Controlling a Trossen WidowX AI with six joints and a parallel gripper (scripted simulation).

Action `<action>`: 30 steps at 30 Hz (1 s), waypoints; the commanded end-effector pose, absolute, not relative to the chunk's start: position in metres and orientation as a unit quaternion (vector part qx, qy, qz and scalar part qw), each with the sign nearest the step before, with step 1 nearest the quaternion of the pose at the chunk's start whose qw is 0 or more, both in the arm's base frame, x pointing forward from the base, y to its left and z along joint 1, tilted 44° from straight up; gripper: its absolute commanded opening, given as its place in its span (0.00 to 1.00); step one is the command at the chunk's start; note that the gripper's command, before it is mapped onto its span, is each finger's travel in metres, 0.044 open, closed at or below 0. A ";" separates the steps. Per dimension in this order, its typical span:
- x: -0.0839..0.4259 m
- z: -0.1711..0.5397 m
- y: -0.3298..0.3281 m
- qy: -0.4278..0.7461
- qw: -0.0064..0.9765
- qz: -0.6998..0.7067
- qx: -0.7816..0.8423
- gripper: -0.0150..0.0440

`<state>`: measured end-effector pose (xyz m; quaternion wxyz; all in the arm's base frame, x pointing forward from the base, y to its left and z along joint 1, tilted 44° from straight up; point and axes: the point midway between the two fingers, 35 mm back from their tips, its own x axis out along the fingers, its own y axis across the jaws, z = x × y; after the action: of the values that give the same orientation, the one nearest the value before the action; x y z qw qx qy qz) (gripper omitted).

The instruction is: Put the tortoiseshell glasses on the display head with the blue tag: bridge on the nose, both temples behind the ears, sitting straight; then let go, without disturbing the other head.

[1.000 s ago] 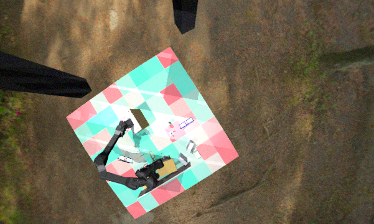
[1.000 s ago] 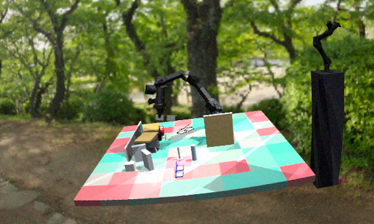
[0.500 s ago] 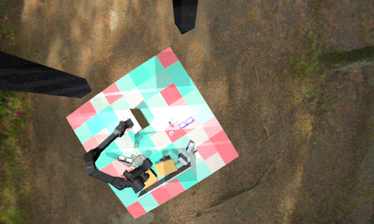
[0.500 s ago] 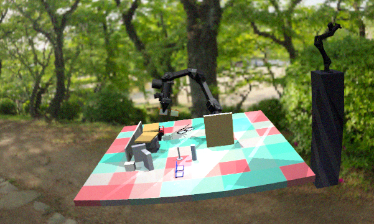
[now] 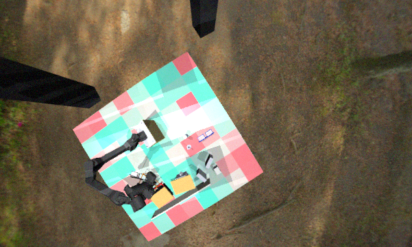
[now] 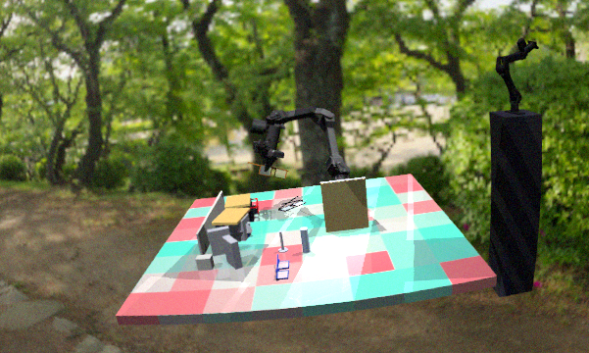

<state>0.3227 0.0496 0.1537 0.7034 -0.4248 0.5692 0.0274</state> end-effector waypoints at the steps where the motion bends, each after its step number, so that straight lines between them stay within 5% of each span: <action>1: 0.311 0.160 0.043 0.559 0.691 0.055 -0.455 0.25; 30: 0.235 0.182 -0.003 0.455 0.578 0.186 -0.652 0.25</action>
<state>0.2438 0.0013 0.1842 0.5956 -0.6298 0.4681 0.1717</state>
